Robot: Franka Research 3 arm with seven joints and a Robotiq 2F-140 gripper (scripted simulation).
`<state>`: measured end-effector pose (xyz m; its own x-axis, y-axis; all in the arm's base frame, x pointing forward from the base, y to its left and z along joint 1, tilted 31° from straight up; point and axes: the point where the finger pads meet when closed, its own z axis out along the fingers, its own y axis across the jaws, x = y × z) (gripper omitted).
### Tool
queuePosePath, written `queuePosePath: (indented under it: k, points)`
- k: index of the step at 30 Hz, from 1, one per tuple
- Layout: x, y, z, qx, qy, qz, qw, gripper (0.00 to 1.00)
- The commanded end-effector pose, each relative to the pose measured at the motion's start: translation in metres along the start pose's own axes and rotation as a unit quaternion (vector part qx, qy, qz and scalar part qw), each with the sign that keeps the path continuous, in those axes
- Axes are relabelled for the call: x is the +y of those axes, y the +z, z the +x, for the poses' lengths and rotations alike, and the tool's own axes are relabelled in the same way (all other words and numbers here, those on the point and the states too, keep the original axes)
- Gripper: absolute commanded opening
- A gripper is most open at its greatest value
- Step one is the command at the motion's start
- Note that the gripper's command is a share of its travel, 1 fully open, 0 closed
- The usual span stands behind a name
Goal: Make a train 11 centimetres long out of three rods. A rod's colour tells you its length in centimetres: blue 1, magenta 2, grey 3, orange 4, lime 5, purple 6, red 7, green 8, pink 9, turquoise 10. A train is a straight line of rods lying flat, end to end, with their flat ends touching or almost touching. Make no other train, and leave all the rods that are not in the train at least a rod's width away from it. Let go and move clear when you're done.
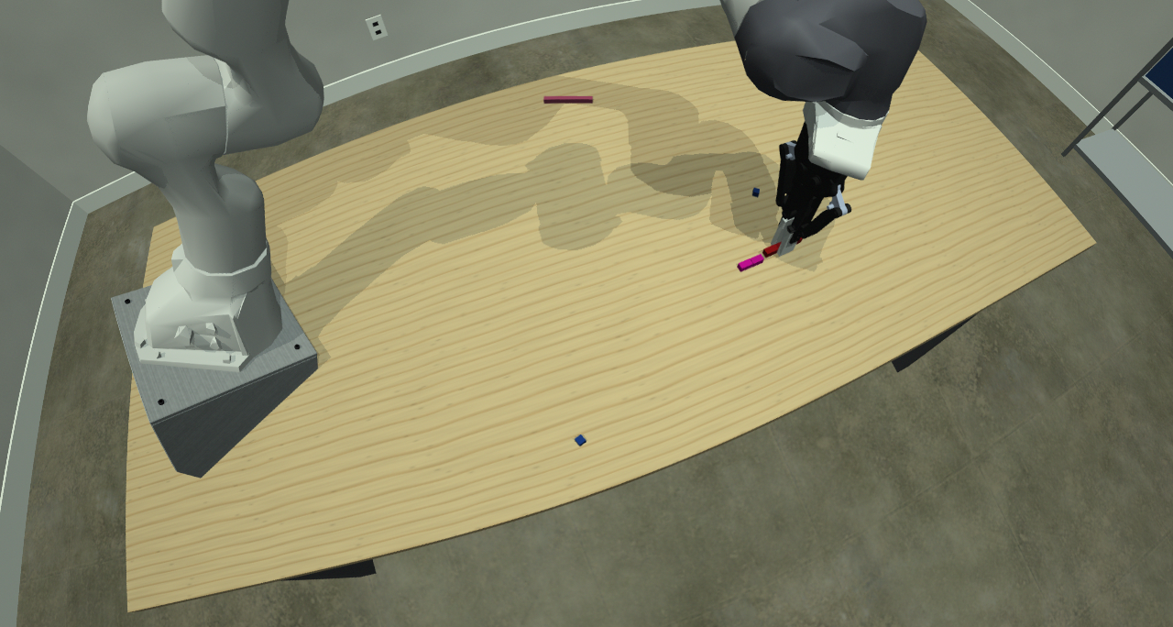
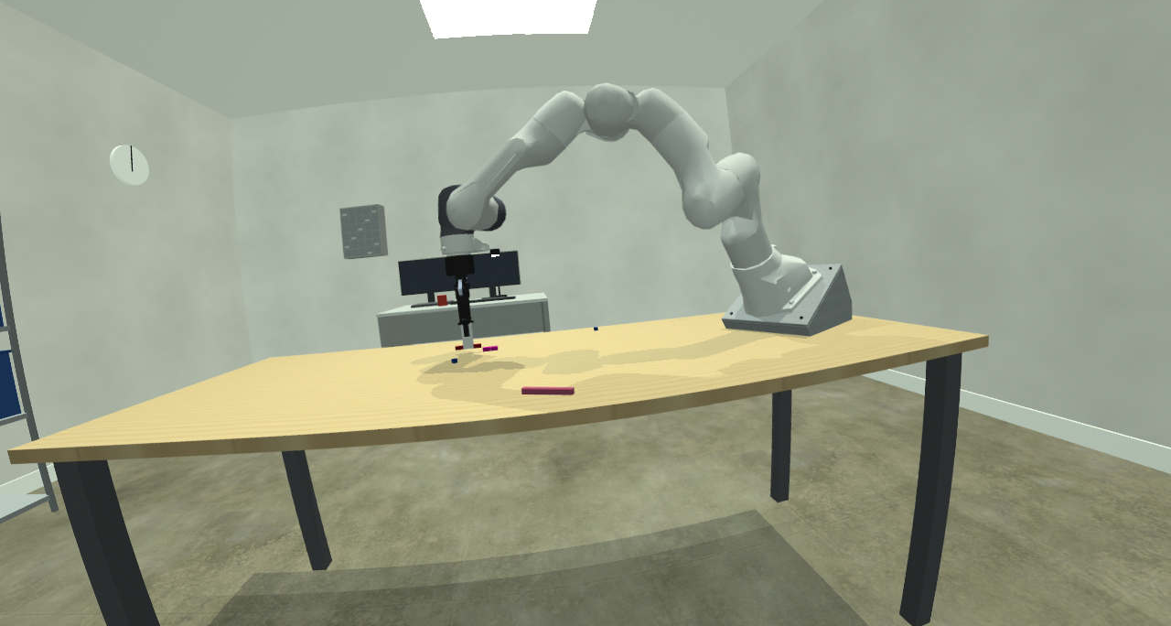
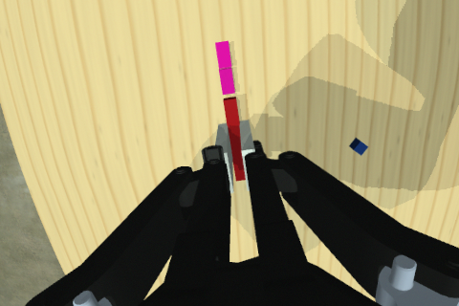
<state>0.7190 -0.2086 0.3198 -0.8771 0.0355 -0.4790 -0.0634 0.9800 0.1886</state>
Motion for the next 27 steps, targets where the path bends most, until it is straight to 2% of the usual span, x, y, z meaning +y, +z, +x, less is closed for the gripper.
queuePosePath:
  k: [1,27]
  points:
    - [-0.0006,-0.0007,-0.0002,-0.001,0.002,0.001,1.000,0.12]
    - [-0.0006,0.0080,-0.0002,-0.001,0.002,0.001,1.000,0.12]
